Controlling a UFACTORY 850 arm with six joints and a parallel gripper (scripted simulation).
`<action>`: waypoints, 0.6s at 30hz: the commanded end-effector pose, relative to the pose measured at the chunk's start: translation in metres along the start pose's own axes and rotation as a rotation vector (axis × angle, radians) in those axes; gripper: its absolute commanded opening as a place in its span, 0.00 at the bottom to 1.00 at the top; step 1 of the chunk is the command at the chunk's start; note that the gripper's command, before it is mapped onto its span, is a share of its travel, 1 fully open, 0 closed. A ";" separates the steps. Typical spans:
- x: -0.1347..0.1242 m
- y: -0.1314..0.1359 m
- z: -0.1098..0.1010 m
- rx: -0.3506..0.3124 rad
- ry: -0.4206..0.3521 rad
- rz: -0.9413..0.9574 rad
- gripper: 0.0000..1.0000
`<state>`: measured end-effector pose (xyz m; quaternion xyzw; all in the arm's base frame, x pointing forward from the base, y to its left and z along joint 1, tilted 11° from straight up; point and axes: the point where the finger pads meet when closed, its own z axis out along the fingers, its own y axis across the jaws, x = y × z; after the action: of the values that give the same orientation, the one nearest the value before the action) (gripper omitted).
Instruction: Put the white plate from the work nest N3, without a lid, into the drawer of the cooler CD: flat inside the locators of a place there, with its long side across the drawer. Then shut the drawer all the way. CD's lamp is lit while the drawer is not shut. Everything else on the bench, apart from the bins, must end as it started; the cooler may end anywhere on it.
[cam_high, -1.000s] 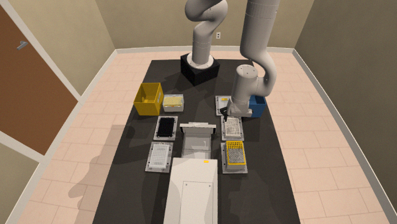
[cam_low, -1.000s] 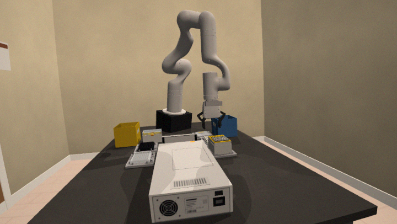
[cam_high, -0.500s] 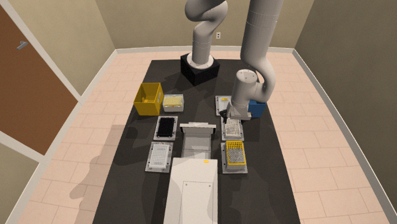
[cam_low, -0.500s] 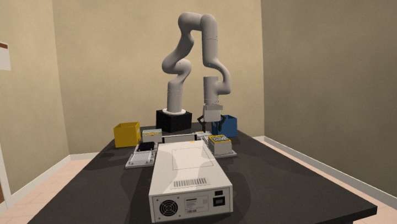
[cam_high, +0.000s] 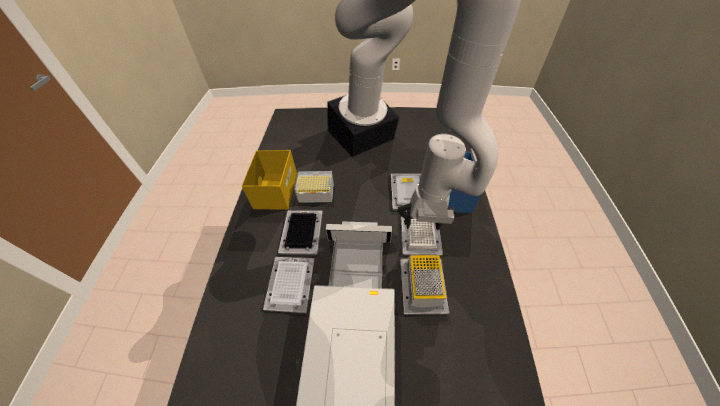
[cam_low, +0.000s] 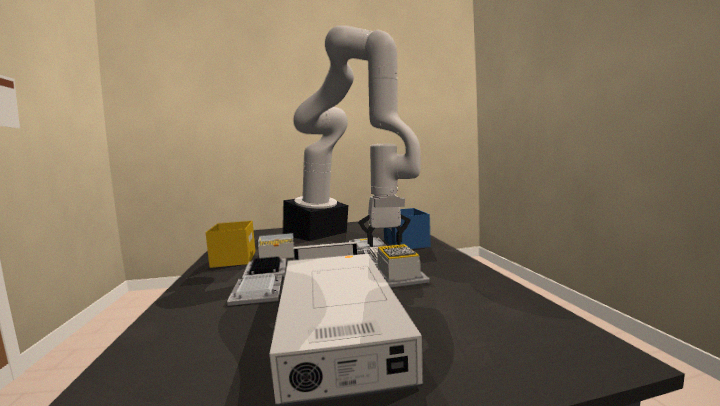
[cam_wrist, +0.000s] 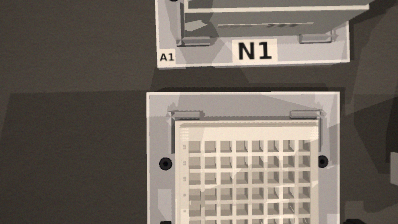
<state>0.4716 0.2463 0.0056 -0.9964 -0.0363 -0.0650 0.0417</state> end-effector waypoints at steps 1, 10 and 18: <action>0.001 0.000 0.002 0.029 0.020 0.000 1.00; 0.001 0.000 0.002 0.029 0.020 0.000 1.00; 0.001 0.000 0.006 0.029 0.020 0.000 1.00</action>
<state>0.4723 0.2468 0.0012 -0.9964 -0.0365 -0.0633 0.0423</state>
